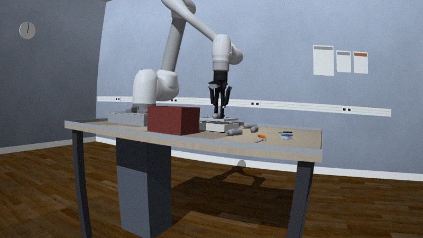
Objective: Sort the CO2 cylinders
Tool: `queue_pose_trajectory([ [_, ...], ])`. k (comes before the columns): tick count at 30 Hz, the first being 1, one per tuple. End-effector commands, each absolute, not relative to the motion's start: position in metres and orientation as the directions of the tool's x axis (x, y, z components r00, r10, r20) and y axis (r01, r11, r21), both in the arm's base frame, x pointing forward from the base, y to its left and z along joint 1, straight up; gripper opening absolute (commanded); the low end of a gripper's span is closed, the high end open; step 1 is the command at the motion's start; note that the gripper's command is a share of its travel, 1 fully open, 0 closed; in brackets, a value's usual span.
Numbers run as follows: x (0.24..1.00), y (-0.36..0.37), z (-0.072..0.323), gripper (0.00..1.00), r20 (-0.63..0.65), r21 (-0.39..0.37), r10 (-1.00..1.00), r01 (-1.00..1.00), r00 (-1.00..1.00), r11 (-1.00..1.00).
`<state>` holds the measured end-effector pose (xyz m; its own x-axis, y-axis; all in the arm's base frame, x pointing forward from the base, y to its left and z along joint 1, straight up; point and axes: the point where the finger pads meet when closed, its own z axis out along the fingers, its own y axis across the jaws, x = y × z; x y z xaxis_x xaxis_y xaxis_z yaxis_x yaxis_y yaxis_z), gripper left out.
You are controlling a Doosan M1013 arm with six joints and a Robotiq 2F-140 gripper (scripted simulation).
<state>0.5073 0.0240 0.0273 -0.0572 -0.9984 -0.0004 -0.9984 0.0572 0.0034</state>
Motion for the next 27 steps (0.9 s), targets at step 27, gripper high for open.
queue_pose_trajectory([
  [27, 0.508, 0.024, 0.129, 0.1, -0.001, 0.003, -0.998, -0.998, -0.057, 0.057],
])
